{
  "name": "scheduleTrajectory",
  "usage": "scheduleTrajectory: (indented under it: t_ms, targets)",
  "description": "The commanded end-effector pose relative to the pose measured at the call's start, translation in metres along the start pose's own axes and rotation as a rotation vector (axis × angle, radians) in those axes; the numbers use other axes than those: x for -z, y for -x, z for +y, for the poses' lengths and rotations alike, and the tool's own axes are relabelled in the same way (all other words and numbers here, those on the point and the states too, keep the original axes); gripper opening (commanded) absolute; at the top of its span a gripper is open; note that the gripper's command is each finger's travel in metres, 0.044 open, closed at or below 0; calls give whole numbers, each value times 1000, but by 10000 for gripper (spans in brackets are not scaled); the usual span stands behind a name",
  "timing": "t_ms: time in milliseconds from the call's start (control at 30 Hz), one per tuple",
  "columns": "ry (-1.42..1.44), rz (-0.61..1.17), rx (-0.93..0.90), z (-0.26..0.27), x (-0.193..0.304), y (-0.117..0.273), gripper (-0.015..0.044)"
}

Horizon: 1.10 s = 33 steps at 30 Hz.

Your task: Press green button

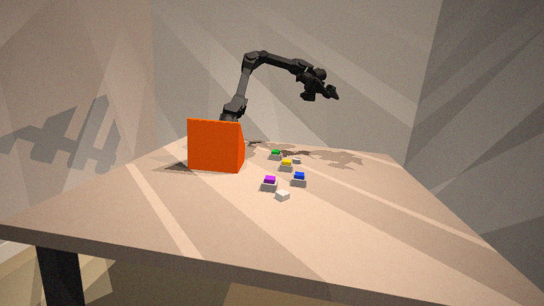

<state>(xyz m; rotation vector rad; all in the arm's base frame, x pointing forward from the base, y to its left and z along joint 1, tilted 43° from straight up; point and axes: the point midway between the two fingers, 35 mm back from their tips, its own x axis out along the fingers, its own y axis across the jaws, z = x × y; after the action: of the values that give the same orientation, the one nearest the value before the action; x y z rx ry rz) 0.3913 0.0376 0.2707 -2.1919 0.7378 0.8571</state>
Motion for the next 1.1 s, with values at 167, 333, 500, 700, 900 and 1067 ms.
scheduleTrajectory:
  t_ms: [167,333,500,700,900,1067]
  targets:
    - [-812,-413,-217,71,-82,-17,400]
    - [-1087,-519,-356,92,-108,-15,400]
    - [-1368,-608,-534,111,-134,-10,400]
    - [-1706,-683,-803,133,-163,1,400]
    - [-2035,-713,-1147,151,-191,17,400]
    - [-2194,-704,-1359,159,-203,26,400]
